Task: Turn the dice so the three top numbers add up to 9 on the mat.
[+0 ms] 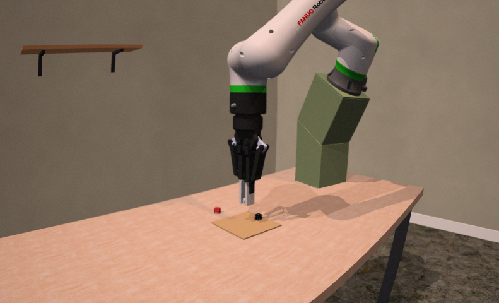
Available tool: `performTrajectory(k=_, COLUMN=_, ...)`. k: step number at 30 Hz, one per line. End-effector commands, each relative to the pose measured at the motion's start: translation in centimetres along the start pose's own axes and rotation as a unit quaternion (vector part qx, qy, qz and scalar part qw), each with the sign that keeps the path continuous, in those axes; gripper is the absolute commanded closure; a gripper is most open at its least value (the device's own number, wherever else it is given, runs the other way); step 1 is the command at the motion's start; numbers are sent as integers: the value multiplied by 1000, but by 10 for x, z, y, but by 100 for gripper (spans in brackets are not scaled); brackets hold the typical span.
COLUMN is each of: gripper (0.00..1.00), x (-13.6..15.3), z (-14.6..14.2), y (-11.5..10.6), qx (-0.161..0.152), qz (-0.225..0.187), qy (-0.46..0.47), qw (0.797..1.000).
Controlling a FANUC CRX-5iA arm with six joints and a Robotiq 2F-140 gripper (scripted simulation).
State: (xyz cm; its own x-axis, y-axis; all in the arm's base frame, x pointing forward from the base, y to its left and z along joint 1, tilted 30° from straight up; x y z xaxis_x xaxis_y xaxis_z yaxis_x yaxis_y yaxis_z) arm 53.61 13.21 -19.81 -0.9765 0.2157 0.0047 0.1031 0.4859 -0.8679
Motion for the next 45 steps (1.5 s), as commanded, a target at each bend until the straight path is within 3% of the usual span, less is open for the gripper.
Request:
performTrajectory(k=1, gripper=93, x=-1, z=0, y=22, qx=0, qz=0, qy=0, qw=1000)
performTrajectory(k=11, gripper=93, x=-1, z=0, y=53, qx=0, qz=0, qy=0, qw=1000)
performTrajectory(k=45, gripper=93, x=-1, z=0, y=55, qx=0, qz=0, qy=0, qw=1000)
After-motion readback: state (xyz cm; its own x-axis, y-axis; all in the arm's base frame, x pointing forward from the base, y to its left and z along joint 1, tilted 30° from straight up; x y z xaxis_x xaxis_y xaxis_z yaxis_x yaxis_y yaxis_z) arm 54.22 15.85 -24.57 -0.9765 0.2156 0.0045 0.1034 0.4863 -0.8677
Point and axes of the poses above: the point where the finger pads meet when closed, its own y axis out along the fingers, its own z axis across the jaws, x = y × z, the point moved 1 cm from there along -y, back along the fingers, and after that the axes turned 13 degrees about y, right-handed, at the moved point
